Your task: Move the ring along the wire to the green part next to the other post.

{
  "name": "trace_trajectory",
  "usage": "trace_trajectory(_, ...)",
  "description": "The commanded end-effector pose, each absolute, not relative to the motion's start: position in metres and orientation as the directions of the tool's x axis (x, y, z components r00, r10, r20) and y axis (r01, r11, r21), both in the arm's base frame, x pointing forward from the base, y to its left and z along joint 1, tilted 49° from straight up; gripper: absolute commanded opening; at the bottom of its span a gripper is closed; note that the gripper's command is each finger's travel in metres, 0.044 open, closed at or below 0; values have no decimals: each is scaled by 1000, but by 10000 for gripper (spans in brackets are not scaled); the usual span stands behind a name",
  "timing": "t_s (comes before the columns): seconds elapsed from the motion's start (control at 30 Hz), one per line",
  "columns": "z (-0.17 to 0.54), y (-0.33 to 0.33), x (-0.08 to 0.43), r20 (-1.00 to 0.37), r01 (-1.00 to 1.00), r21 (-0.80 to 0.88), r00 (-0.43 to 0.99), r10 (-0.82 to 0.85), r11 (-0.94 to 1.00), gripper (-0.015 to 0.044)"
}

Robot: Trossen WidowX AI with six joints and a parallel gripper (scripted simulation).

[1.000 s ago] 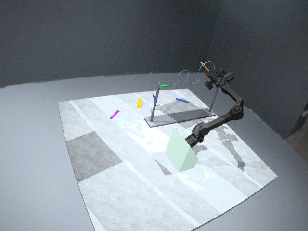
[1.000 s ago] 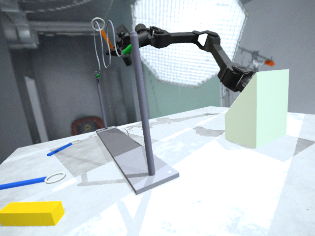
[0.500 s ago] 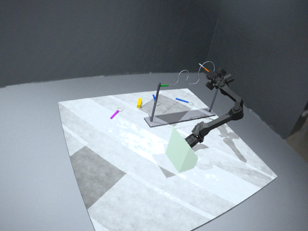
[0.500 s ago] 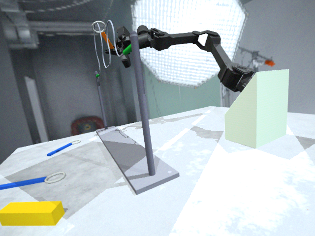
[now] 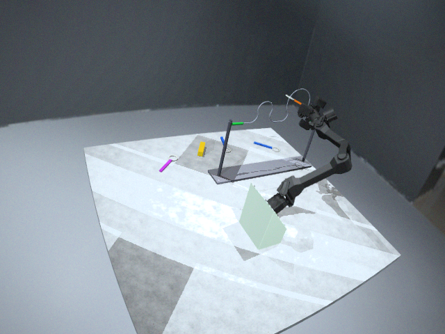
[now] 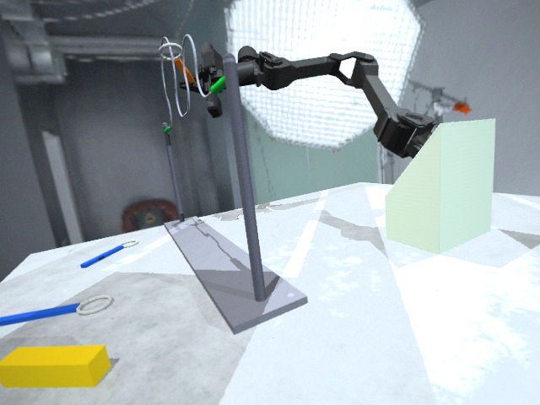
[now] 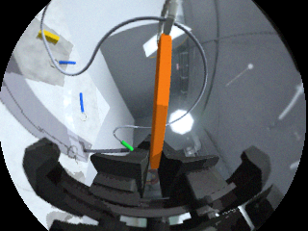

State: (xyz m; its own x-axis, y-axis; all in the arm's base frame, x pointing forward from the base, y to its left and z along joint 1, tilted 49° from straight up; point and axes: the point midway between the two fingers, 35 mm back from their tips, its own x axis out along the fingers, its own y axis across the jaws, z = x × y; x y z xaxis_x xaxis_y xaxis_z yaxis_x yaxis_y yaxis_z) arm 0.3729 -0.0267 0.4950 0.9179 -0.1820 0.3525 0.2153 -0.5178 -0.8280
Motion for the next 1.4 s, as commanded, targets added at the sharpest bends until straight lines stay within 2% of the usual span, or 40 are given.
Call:
trace_trajectory(0.0, 494, -25, 374, 366, 221, -799, 917, -161, -559, -150)
trace_trajectory(1.37, 507, -12, 370, 485, 283, -405, 873, 58, -869, -150)
